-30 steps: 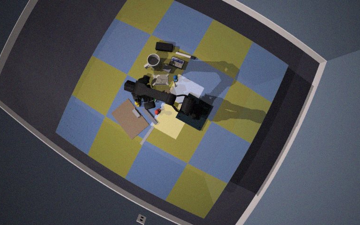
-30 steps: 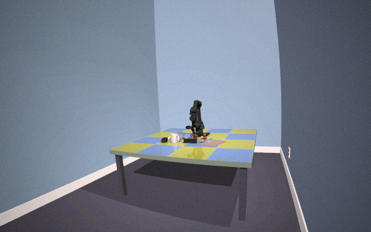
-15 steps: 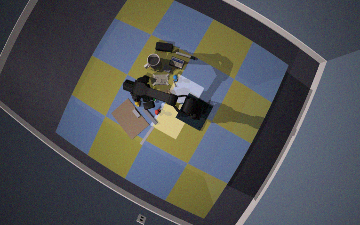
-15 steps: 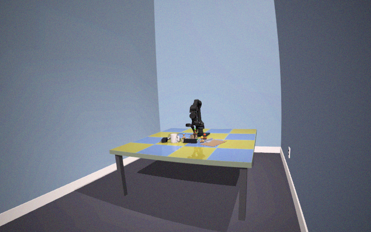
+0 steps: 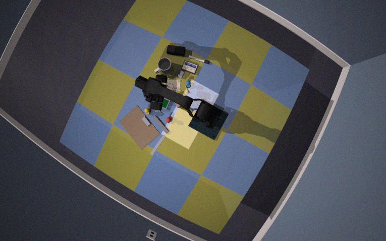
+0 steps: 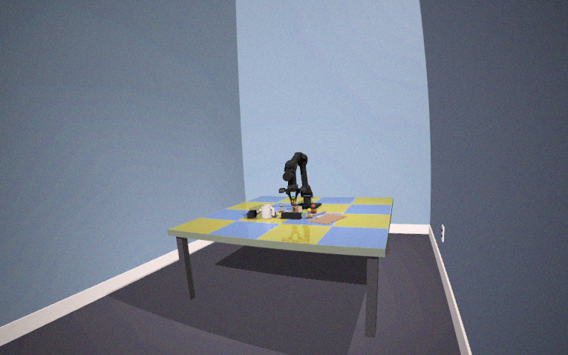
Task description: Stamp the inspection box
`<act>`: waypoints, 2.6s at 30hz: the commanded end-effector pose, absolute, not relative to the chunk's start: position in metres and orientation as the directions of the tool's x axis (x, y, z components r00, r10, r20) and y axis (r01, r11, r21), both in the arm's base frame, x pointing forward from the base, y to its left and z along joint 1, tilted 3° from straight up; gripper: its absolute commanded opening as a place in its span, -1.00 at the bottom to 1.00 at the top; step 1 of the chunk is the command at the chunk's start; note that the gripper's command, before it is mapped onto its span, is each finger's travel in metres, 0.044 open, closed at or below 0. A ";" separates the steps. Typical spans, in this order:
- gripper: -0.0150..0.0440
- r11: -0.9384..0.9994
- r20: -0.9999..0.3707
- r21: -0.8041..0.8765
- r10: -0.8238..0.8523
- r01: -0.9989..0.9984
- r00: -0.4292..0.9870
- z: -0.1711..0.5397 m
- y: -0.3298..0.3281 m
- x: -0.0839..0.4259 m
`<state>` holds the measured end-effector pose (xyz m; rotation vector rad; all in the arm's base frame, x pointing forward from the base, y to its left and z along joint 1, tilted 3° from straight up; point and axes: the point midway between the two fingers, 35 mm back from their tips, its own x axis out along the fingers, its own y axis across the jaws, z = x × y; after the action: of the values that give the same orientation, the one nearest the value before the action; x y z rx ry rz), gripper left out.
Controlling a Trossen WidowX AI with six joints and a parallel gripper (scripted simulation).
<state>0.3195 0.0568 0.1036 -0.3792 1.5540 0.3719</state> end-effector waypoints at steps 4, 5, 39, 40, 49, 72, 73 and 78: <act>-0.49 0.968 -1.000 -0.013 -0.018 -0.249 -0.016 0.103 0.036 0.324; -0.49 0.976 -1.000 -0.014 -0.018 -0.216 -0.016 0.103 0.033 0.325; -0.49 0.929 -1.000 -0.030 -0.028 0.369 -0.010 0.096 -0.021 0.332; -0.49 0.929 -1.000 -0.030 -0.028 0.369 -0.009 0.095 -0.021 0.332; -0.49 0.929 -1.000 -0.030 -0.029 0.369 -0.009 0.089 -0.022 0.333; -0.49 0.929 -1.000 -0.031 -0.030 0.368 -0.007 0.074 -0.022 0.333; -0.49 0.929 -1.000 -0.031 -0.030 0.368 -0.007 0.073 -0.022 0.333; -0.49 0.929 -1.000 -0.031 -0.030 0.368 -0.007 0.070 -0.022 0.333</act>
<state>0.3340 -0.0212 0.0738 0.2752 1.5455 -0.3131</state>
